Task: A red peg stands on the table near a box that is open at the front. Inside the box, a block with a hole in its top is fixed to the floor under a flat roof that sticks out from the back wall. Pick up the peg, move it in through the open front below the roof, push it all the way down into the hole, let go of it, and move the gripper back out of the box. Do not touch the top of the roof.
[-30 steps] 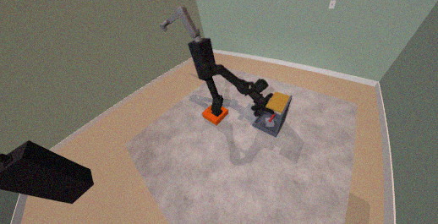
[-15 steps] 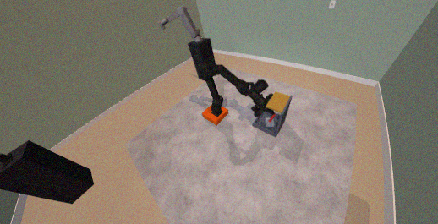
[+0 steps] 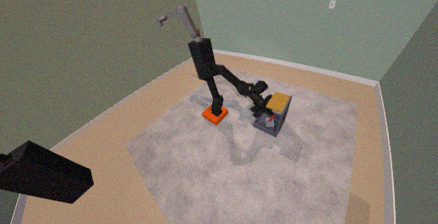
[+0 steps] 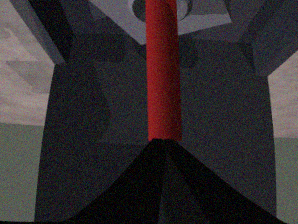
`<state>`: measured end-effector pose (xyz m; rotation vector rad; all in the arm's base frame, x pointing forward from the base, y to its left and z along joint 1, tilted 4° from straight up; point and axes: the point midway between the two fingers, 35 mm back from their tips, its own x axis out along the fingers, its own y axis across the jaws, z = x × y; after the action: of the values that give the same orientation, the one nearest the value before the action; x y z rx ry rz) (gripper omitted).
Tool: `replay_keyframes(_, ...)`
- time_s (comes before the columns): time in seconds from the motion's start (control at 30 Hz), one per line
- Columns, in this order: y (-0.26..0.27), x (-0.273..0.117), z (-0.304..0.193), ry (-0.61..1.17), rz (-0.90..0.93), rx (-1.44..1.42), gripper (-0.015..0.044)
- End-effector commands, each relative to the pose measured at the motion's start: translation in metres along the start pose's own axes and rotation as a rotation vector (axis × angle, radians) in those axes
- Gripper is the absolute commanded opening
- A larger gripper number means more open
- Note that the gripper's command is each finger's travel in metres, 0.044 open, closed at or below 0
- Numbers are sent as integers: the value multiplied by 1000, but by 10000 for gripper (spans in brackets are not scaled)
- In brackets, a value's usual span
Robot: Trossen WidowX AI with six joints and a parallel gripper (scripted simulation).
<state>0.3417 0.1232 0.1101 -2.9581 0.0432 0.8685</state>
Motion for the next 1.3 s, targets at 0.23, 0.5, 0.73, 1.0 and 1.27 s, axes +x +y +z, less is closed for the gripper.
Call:
replay_keyframes(0.23, 3, -1, 11, -30, 9, -11, 79)
replay_keyframes(0.5, 3, -19, 18, -33, 9, -11, 220)
replay_keyframes(0.73, 4, -36, 32, -34, 9, -11, 246)
replay_keyframes(1.0, 0, -64, 31, -42, 9, -8, 440)
replay_keyframes(1.27, 1, -95, 31, -44, 9, -8, 440)
